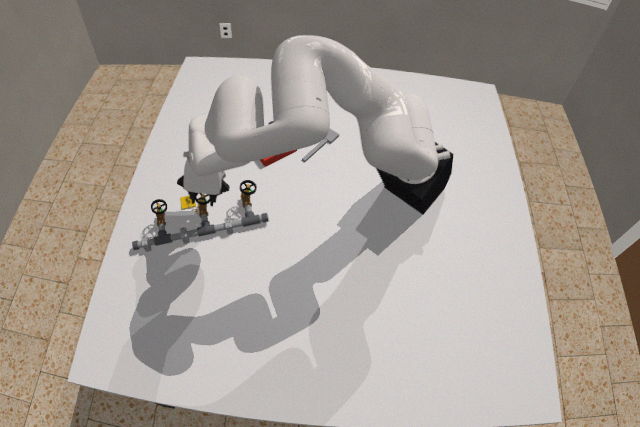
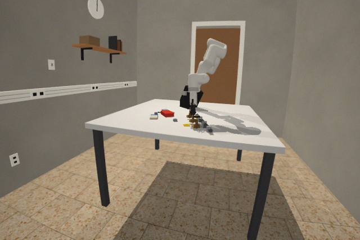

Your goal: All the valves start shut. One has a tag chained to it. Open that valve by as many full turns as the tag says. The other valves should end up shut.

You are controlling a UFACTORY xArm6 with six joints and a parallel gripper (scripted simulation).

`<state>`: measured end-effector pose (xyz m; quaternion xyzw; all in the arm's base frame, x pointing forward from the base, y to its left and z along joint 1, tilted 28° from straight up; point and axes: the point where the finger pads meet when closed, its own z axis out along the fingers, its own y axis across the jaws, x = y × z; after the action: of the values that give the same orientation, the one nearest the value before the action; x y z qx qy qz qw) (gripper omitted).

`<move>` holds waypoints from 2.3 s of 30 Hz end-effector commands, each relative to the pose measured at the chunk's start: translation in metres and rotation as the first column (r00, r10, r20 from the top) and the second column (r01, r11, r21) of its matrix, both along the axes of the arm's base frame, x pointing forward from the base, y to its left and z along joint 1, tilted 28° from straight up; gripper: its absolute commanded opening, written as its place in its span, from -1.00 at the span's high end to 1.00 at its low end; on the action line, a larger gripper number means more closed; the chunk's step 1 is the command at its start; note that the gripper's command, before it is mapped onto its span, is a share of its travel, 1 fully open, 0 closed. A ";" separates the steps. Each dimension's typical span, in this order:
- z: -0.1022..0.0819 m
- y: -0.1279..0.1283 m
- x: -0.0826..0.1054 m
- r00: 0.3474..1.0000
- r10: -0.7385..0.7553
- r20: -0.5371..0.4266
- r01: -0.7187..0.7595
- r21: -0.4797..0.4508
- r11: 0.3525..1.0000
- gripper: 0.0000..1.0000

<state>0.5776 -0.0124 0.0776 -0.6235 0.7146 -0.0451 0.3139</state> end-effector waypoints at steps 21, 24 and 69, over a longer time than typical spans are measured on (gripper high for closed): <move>0.002 -0.001 0.001 0.997 0.076 0.033 -0.074 -0.050 0.996 1.00; 0.002 -0.001 0.001 0.990 0.134 0.052 -0.129 -0.088 0.988 1.00; 0.002 -0.001 0.001 -0.246 0.861 -0.446 -0.343 -0.790 -0.508 1.00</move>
<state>0.5776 -0.0125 0.0775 -0.9459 -0.1760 -0.2540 0.0988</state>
